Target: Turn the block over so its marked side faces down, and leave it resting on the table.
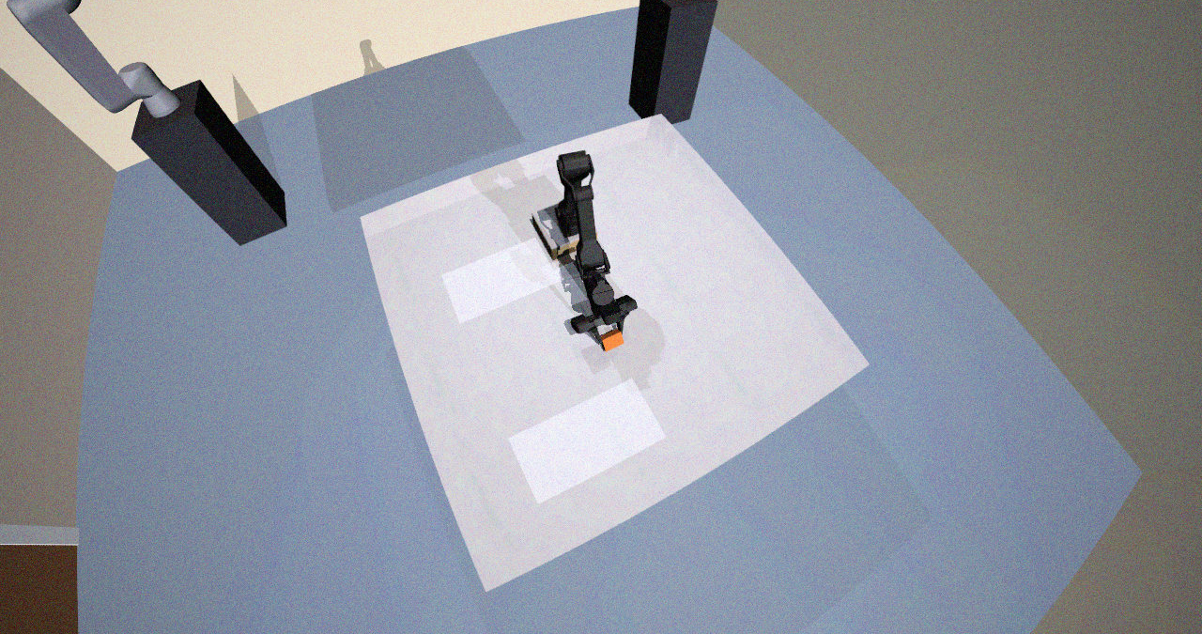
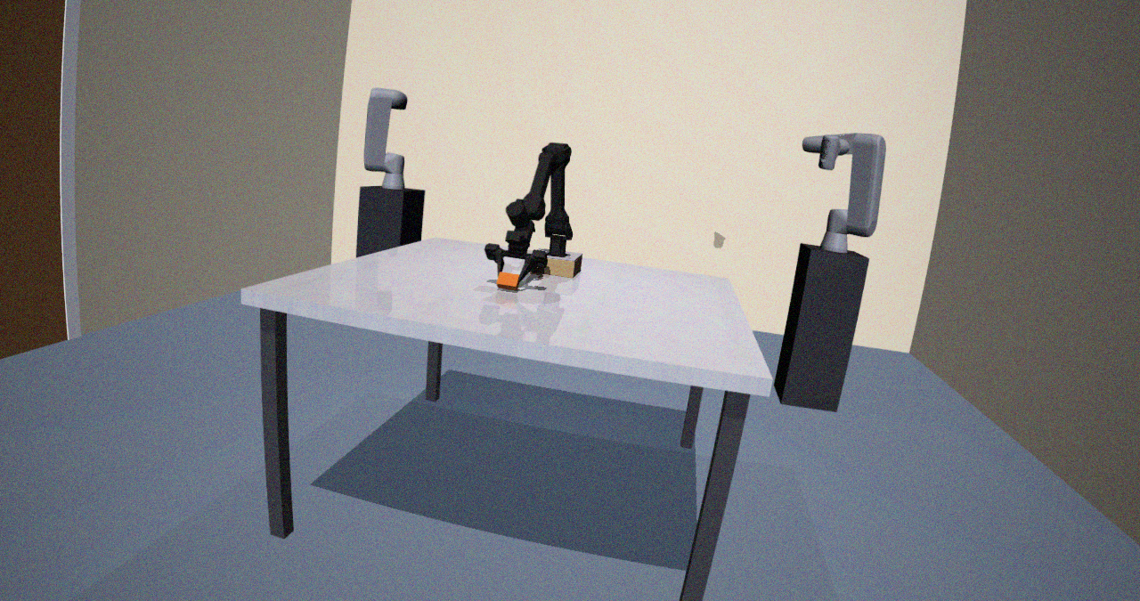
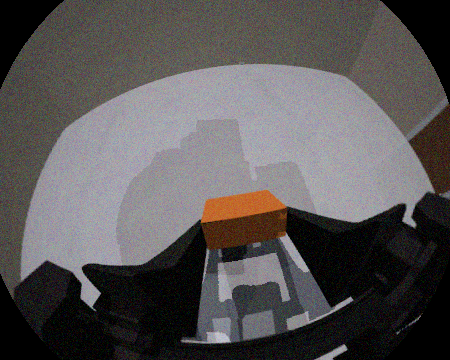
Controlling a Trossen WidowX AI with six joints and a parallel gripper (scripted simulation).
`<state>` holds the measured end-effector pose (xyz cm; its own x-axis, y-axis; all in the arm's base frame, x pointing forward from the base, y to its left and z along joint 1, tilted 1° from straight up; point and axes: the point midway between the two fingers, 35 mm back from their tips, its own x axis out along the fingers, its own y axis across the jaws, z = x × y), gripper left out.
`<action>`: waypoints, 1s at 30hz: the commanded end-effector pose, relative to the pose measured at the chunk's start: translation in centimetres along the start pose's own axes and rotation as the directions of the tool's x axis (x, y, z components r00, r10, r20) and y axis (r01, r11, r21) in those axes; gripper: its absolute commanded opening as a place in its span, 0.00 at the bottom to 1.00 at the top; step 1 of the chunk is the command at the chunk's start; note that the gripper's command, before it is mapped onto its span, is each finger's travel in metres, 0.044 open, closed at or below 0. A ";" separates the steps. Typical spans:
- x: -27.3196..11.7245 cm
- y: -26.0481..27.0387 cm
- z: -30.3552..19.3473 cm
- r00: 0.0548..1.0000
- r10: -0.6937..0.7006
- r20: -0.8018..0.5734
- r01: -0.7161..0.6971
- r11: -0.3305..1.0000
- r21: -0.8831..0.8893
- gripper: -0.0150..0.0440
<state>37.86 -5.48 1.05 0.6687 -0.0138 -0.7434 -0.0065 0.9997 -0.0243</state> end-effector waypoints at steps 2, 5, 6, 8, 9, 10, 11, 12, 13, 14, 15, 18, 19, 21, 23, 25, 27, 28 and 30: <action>1.0 0.0 -0.6 0.998 0.006 0.055 -0.007 1.000 0.008 0.25; 1.6 0.0 -0.8 0.995 0.006 0.095 -0.007 1.000 0.009 0.25; 1.7 0.0 -0.9 0.994 0.006 0.108 -0.007 1.000 0.009 0.25; 2.0 0.0 -1.0 0.991 0.006 0.135 -0.007 1.000 0.010 0.25; 2.1 0.0 -1.1 0.989 0.006 0.148 -0.007 1.000 0.010 0.25; 2.2 0.0 -1.2 0.987 0.006 0.161 -0.007 1.000 0.010 0.25; 2.3 0.0 -1.3 0.985 0.005 0.174 -0.007 1.000 0.011 0.25; 2.3 0.0 -1.3 0.982 0.005 0.188 -0.008 1.000 0.011 0.25; 2.4 0.0 -1.4 0.980 0.005 0.201 -0.008 1.000 0.011 0.25; 2.4 0.0 -1.5 0.977 0.005 0.214 -0.008 1.000 0.011 0.25; 2.5 0.0 -1.6 0.974 0.005 0.227 -0.008 1.000 0.011 0.25; 2.5 0.0 -1.8 0.964 0.005 0.265 -0.008 1.000 0.010 0.25; 2.5 0.0 -1.9 0.961 0.005 0.278 -0.008 1.000 0.010 0.25; 2.4 0.0 -2.0 0.953 0.005 0.303 -0.008 1.000 0.009 0.25; 2.3 0.1 -2.2 0.945 0.006 0.328 -0.009 1.000 0.008 0.25; 2.2 0.1 -2.4 0.936 0.006 0.353 -0.009 1.000 0.007 0.25; 2.0 0.2 -2.5 0.926 0.006 0.377 -0.009 1.000 0.005 0.25; 1.9 0.2 -2.6 0.921 0.006 0.390 -0.009 1.000 0.005 0.25; 1.6 0.2 -2.7 0.910 0.007 0.414 -0.009 1.000 0.003 0.25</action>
<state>37.87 -5.61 -1.40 0.9124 -0.0065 -0.4093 -0.0039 0.9997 -0.0247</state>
